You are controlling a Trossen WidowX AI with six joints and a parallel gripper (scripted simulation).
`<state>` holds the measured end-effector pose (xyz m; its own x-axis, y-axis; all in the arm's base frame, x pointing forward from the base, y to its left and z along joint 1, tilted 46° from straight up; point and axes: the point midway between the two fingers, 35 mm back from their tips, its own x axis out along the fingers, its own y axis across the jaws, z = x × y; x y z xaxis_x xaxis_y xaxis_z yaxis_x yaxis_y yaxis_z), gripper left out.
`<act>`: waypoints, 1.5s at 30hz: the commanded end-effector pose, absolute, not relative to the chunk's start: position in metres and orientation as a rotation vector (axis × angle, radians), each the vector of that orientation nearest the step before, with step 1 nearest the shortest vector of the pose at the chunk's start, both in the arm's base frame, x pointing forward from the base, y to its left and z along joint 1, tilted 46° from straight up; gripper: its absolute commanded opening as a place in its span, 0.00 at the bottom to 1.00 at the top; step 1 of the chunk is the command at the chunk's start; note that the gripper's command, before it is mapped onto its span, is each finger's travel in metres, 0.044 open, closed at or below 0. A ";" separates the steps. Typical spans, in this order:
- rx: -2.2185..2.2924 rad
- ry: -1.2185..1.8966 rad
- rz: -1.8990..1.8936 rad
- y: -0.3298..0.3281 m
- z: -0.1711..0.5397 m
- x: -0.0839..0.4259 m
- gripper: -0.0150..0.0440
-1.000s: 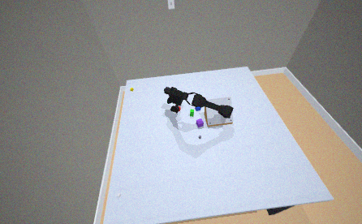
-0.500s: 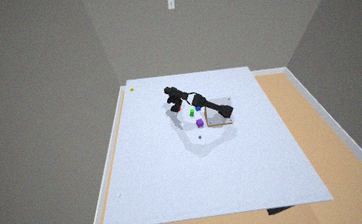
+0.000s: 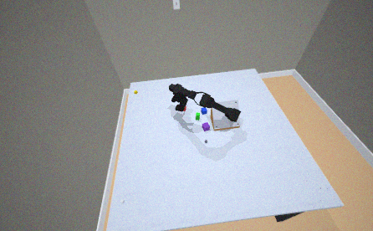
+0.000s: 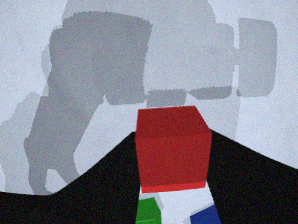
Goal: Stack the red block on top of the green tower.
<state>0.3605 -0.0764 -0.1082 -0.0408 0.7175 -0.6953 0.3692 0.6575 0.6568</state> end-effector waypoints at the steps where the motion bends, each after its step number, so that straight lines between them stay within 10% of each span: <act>1: 0.887 1.648 0.356 -0.092 -0.094 0.363 0.25; 45: 0.890 1.654 0.351 -0.102 -0.024 0.293 0.25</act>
<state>0.3029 -0.1067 -0.0253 -0.0346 0.7097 -0.7037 0.3648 0.6645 0.6522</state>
